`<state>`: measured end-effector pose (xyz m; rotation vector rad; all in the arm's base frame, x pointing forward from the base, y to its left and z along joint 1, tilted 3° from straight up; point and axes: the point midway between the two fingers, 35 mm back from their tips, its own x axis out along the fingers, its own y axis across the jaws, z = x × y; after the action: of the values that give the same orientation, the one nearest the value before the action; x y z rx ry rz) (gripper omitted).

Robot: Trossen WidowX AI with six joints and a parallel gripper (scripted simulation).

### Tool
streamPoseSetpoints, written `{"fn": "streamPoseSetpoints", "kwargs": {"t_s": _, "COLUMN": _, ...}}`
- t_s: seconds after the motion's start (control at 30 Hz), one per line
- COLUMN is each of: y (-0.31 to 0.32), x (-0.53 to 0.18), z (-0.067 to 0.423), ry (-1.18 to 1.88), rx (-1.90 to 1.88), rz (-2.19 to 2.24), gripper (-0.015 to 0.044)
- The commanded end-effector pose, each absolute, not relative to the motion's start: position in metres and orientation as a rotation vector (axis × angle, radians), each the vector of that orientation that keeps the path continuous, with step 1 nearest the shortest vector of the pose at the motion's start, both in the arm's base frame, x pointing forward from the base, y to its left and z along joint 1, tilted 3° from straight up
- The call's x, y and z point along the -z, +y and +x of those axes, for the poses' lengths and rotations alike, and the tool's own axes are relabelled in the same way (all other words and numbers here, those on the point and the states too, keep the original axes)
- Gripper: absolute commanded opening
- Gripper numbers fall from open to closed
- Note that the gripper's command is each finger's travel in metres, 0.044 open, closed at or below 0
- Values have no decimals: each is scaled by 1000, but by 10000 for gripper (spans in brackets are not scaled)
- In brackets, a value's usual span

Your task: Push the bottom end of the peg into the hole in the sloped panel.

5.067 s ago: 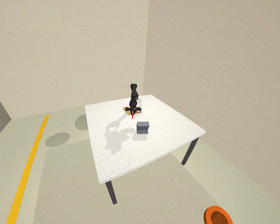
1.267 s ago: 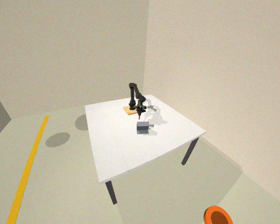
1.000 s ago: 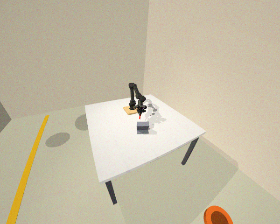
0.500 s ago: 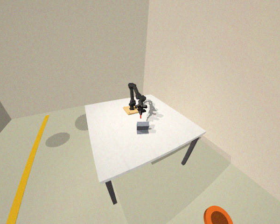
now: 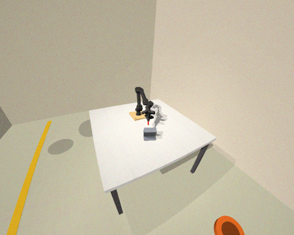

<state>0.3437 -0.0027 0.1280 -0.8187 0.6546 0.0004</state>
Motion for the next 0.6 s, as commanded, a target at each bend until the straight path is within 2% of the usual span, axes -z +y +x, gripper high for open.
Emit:
{"fn": "streamPoseSetpoints", "kwargs": {"t_s": 0.0, "y": -3, "x": -125, "z": 346, "ry": 649, "rx": -4, "rz": -832, "gripper": 0}}
{"fn": "streamPoseSetpoints", "kwargs": {"t_s": 0.57, "y": -2, "x": -118, "z": 362, "ry": 598, "rx": 1, "rz": -864, "gripper": 0}}
